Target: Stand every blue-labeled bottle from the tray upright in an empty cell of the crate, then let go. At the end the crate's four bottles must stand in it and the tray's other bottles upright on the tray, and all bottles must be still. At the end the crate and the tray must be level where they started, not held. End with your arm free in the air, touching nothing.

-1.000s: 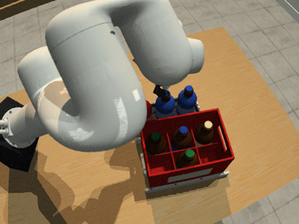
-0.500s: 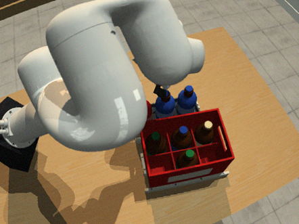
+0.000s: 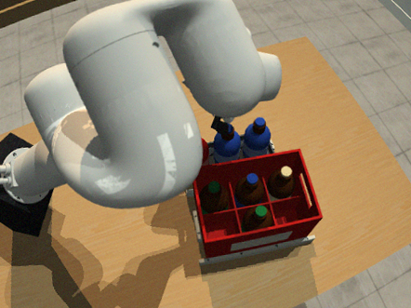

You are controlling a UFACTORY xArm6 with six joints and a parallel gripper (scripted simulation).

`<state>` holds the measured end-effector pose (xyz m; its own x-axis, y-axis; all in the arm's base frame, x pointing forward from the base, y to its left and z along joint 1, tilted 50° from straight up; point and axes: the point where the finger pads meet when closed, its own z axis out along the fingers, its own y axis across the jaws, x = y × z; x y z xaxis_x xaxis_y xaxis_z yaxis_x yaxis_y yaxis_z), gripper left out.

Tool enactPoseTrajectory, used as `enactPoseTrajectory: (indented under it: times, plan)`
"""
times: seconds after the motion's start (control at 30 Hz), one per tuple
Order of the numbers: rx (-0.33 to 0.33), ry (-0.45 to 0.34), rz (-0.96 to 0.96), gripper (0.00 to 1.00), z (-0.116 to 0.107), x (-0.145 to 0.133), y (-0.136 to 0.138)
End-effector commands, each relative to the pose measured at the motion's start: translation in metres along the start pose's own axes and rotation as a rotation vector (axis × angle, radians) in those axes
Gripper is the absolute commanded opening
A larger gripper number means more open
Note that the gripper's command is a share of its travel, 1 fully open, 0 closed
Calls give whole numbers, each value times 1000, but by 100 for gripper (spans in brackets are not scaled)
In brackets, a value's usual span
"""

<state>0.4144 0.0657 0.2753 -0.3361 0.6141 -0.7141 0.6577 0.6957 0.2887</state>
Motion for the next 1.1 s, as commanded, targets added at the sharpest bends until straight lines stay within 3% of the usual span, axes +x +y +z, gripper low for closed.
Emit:
enactPoseTrajectory:
  times: [0.0,1.07]
  plan:
    - [-3,-1,1,65,-1,-1,1]
    - [-3,-1,1,65,20,-1,1]
